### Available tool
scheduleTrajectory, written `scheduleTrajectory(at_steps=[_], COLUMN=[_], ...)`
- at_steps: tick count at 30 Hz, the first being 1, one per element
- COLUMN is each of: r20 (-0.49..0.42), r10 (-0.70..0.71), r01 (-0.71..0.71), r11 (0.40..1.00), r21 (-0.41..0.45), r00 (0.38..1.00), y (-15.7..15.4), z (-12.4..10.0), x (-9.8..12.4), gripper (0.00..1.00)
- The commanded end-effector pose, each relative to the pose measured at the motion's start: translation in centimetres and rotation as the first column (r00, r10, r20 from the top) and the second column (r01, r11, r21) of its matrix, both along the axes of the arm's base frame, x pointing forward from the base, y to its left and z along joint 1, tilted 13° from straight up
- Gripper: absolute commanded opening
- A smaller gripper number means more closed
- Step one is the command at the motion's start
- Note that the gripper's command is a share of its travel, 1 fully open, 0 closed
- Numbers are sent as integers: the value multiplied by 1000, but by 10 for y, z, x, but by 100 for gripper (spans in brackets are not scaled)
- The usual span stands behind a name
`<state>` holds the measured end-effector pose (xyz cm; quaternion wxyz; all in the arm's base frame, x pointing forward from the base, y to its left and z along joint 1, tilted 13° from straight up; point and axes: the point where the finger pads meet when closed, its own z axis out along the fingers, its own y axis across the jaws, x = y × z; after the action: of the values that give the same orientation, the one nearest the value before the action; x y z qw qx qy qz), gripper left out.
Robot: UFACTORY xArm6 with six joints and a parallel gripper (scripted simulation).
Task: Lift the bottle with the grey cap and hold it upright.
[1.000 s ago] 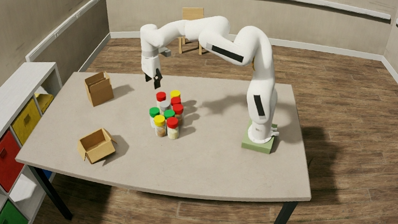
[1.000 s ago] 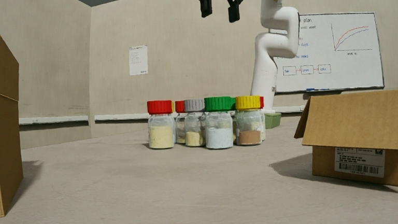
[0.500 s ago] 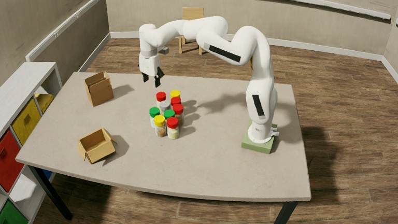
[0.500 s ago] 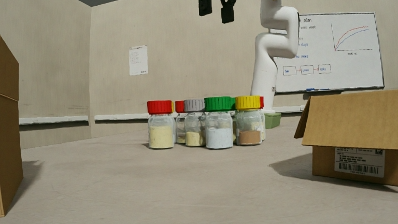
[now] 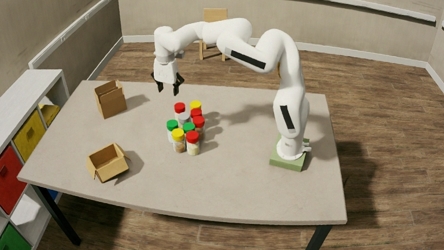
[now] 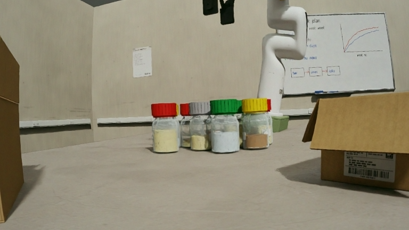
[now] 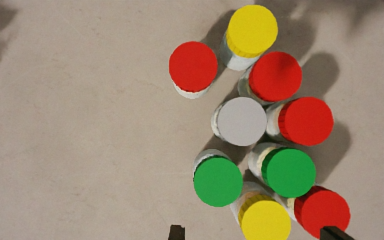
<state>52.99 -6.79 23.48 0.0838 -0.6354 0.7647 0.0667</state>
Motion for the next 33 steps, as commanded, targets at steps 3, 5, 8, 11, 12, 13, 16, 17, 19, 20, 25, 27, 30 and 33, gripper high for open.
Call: scheduleTrajectory(at_steps=[3, 5, 8, 11, 12, 13, 16, 17, 19, 20, 25, 27, 30, 33], r20=[29, 29, 31, 49, 55, 61, 78, 83, 83, 83, 84, 95, 109, 123], r10=[117, 117, 130, 218, 247, 276, 361, 388, 388, 388, 400, 454, 531, 605], r01=[-117, -117, -130, -217, -246, -275, -359, -387, -387, -387, -398, -452, -529, -601], r11=[993, 993, 992, 976, 969, 961, 933, 922, 922, 922, 917, 891, 847, 796], r21=[-3, -3, -7, -14, -16, -19, -29, -32, -32, -32, -36, -44, -56, -70], r00=[993, 993, 991, 975, 967, 959, 929, 918, 918, 918, 913, 886, 840, 787], y=[-3, -3, -4, -6, -7, -8, -10, -11, -11, -11, -11, -13, -15, -18], z=[1, 1, 1, -1, -1, -1, -2, -3, -3, -3, -3, -4, -5, -7], x=[4, 4, 5, 8, 8, 9, 12, 13, 13, 13, 13, 15, 17, 20], gripper=[79, 79, 79, 79, 79, 79, 79, 79, 79, 79, 79, 79, 79, 79])
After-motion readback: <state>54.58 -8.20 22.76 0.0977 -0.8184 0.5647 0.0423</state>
